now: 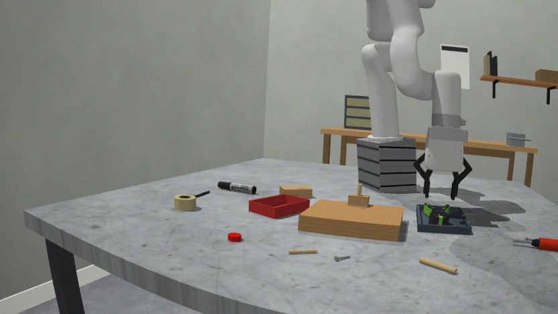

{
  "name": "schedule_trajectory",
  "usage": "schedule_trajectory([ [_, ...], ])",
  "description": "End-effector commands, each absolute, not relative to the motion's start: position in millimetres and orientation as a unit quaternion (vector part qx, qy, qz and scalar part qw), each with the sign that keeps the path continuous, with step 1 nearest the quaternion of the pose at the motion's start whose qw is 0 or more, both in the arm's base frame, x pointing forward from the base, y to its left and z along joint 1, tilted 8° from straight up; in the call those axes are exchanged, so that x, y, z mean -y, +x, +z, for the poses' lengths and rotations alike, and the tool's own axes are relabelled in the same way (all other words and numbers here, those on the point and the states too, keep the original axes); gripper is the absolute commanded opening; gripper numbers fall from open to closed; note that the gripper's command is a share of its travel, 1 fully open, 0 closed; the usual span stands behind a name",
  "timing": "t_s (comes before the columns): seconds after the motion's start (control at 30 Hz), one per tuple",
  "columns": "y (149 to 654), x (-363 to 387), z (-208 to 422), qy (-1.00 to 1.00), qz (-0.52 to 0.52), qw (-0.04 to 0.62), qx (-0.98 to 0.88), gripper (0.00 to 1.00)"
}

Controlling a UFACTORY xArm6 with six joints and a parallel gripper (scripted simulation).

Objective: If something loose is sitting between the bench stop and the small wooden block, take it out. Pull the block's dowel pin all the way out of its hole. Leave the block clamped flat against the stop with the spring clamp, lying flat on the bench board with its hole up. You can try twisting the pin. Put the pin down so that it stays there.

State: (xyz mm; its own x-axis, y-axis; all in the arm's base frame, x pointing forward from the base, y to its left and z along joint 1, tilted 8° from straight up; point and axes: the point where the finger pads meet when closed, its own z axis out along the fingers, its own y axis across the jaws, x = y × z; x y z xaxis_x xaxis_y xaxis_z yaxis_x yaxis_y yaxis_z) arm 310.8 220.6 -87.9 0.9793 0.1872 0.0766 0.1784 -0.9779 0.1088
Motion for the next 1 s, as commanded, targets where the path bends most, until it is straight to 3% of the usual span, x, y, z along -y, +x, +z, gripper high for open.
schedule_trajectory([
  [0.0, 312.1, -221.3, -89.2, 0.993, 0.045, 0.050, -0.092, 0.72],
  [0.97, 312.6, -221.0, -93.7, 0.993, 0.045, 0.050, -0.092, 0.72],
])
